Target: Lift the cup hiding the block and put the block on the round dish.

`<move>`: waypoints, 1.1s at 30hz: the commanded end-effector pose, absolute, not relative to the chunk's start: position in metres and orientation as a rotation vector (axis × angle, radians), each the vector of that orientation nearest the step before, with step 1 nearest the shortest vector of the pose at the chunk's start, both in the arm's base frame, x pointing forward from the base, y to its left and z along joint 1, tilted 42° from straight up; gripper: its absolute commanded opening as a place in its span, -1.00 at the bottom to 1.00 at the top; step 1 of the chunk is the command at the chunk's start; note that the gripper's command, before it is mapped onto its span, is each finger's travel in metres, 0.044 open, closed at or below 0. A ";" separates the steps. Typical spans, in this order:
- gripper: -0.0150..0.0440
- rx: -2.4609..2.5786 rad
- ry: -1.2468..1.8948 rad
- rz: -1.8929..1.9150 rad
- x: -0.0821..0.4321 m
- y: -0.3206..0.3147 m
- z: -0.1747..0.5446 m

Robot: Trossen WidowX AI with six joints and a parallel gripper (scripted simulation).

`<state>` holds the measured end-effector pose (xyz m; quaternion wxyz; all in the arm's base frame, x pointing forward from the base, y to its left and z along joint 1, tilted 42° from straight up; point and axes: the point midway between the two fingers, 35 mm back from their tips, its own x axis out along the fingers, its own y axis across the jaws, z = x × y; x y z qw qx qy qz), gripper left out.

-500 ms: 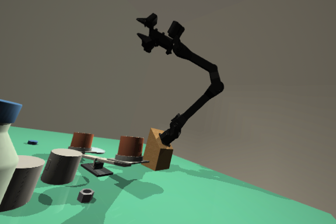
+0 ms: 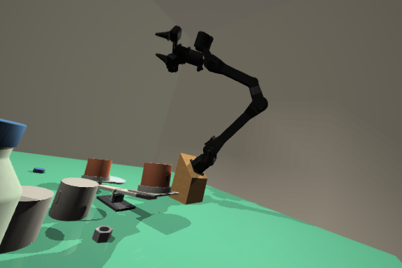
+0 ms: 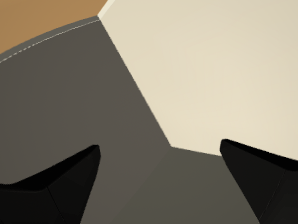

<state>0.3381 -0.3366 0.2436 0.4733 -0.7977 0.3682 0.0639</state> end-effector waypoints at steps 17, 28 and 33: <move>1.00 -1.381 0.791 0.370 0.315 -0.277 0.153; 1.00 -1.035 0.767 0.452 0.296 -0.237 0.116; 1.00 -0.872 0.762 0.482 0.287 -0.218 0.102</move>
